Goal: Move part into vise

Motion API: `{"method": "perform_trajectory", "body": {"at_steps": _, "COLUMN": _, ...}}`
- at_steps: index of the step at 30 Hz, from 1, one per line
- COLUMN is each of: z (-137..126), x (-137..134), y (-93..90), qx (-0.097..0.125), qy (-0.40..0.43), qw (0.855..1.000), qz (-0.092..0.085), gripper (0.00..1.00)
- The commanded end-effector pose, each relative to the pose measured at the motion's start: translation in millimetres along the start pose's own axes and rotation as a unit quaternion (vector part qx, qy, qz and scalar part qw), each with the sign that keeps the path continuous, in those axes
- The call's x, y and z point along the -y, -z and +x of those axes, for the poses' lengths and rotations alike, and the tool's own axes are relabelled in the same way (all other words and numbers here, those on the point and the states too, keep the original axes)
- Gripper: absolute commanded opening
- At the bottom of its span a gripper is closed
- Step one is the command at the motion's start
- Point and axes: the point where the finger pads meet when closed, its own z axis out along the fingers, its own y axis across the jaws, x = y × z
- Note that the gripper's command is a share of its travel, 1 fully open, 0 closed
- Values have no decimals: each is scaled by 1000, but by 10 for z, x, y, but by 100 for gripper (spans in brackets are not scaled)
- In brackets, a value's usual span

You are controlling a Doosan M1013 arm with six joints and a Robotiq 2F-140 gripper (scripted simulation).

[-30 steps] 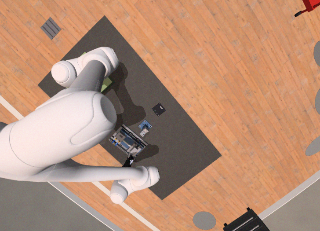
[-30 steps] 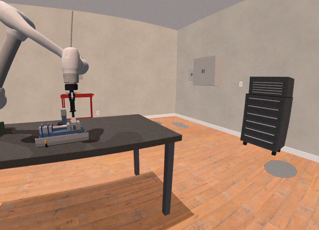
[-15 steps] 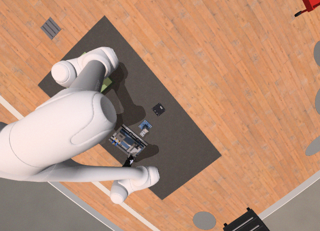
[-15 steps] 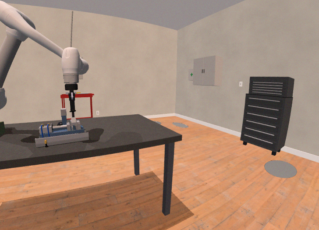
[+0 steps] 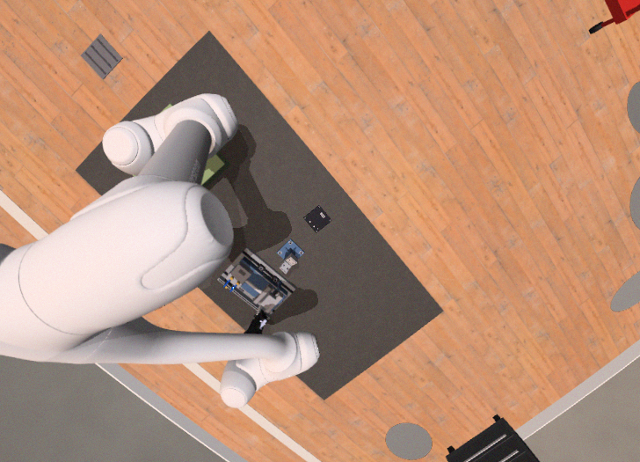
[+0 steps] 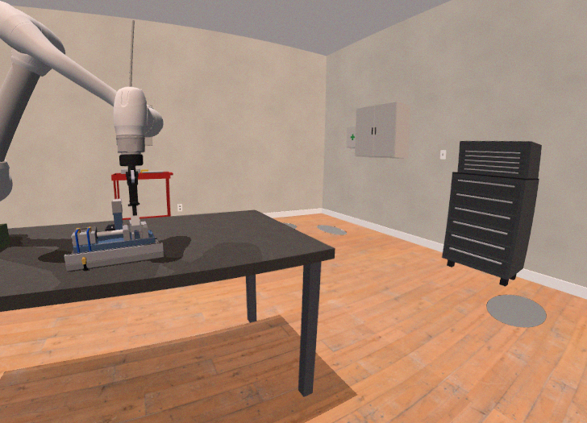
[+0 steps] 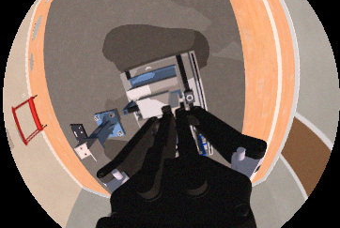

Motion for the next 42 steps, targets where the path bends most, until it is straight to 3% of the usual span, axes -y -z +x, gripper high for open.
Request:
{"method": "perform_trajectory", "body": {"at_steps": 1, "z": -27, "x": 55, "y": -24, "qx": 1, "qy": -1, "qw": 1000, "qz": 2, "gripper": 0}}
{"method": "perform_trajectory", "body": {"at_steps": 24, "z": -28, "x": -223, "y": -26, "qx": 1, "qy": -1, "qw": 1000, "qz": 2, "gripper": 0}}
{"method": "perform_trajectory", "body": {"at_steps": 42, "z": -28, "x": -250, "y": -1, "qx": 1, "qy": -1, "qw": 1000, "qz": 2, "gripper": 0}}
